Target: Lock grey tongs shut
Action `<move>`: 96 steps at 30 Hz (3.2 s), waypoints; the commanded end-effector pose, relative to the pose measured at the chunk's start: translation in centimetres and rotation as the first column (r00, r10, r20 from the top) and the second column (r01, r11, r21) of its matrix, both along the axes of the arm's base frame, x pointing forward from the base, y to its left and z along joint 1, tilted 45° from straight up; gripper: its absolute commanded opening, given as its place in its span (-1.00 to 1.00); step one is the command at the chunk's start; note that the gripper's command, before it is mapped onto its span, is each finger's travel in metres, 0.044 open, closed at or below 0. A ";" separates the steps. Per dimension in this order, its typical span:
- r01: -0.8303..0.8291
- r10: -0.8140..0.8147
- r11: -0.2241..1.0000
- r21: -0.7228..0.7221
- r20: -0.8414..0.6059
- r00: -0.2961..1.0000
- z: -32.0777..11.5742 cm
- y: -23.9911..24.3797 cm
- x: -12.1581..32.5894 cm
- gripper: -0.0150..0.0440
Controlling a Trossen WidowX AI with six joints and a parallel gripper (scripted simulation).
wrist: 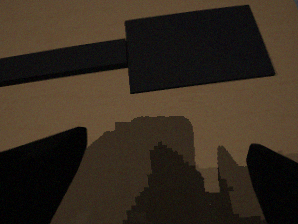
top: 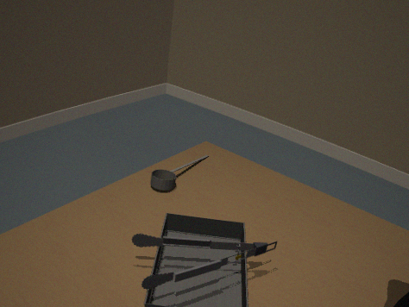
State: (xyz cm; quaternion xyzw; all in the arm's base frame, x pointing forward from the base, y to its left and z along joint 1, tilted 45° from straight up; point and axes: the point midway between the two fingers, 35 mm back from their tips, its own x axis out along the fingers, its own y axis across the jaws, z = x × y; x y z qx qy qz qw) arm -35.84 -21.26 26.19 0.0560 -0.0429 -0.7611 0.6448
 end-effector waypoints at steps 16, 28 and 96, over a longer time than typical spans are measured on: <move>-0.071 0.072 0.997 0.012 -0.253 0.965 4.0 -6.0 4.8 1.00; -0.290 0.276 0.957 -0.018 -0.255 0.927 9.0 -16.3 18.8 1.00; -0.041 -0.336 0.773 0.633 0.464 0.820 -12.1 13.6 74.5 1.00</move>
